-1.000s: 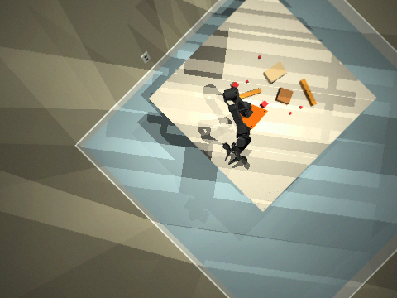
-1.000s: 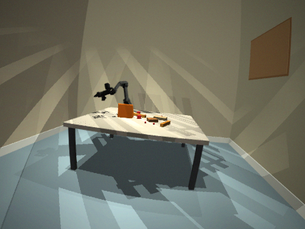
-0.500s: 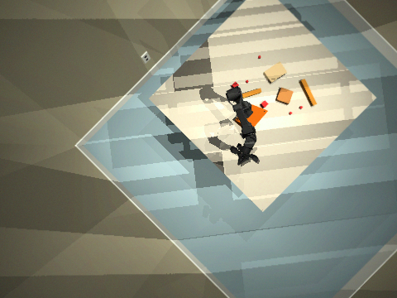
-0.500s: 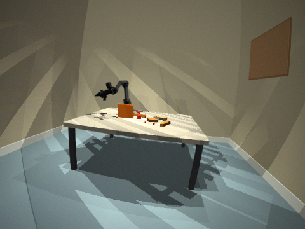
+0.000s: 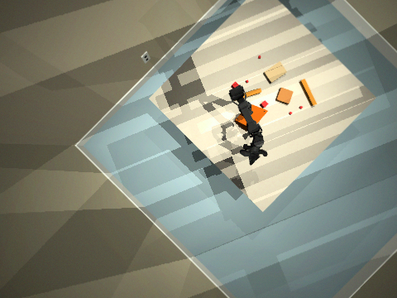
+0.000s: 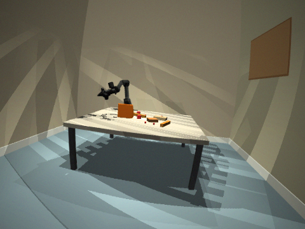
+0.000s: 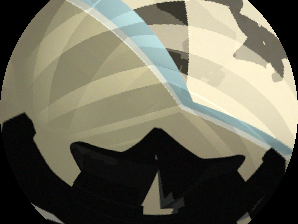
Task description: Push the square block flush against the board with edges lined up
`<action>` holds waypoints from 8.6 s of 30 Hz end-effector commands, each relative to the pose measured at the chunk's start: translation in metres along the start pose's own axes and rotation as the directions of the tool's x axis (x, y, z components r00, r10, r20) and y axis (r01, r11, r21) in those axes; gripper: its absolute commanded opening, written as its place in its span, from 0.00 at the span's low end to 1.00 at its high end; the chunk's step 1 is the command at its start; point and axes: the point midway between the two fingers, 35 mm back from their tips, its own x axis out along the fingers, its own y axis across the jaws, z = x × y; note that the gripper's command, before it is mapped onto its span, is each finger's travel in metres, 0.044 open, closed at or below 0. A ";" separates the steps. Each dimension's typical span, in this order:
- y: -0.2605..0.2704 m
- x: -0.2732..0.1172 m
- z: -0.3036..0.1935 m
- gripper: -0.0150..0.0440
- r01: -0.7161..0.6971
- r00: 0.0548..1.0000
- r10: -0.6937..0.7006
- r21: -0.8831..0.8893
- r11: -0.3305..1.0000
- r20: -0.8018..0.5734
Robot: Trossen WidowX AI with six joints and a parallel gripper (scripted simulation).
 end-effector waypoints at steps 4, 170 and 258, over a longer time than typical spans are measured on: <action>-0.028 -0.009 -0.014 0.25 0.079 0.995 -0.089 -0.212 0.974 -0.038; -0.310 -0.404 0.195 0.25 -0.156 0.297 -0.406 0.464 0.872 0.864; -0.353 -0.461 0.241 0.25 -0.155 0.294 -0.408 0.465 0.872 0.864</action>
